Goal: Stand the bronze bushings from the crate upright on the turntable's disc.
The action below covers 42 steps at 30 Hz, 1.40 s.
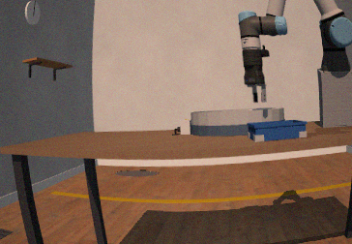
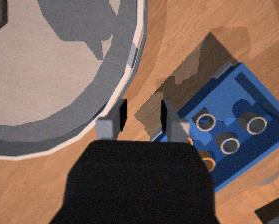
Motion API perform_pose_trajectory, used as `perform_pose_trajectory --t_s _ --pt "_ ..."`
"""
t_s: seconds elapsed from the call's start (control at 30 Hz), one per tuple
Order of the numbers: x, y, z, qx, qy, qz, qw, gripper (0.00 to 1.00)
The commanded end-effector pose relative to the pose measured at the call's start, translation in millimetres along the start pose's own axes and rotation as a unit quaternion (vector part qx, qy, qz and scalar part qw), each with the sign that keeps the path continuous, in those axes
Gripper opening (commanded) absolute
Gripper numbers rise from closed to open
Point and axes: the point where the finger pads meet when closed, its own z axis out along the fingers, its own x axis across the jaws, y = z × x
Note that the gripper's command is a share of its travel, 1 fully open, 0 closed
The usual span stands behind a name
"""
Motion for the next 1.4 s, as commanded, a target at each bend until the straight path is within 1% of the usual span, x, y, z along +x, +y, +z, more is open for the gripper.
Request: perform_pose_trajectory --t_s 0.0,0.13,0.2,0.3,0.43,1.37 --pt "35.6 48.1 0.5 0.006 -0.002 0.009 1.000 0.76" --pt "53.3 70.2 1.0 0.006 -0.002 0.009 1.000 0.76" --pt "53.3 70.2 1.0 0.006 -0.002 0.009 1.000 0.76" --pt "62.1 82.0 1.3 0.006 -0.003 0.009 1.000 0.76" --pt "68.8 90.4 1.4 0.006 -0.003 0.009 1.000 0.76" --pt "70.6 92.5 1.0 0.005 -0.003 0.010 1.000 0.76"
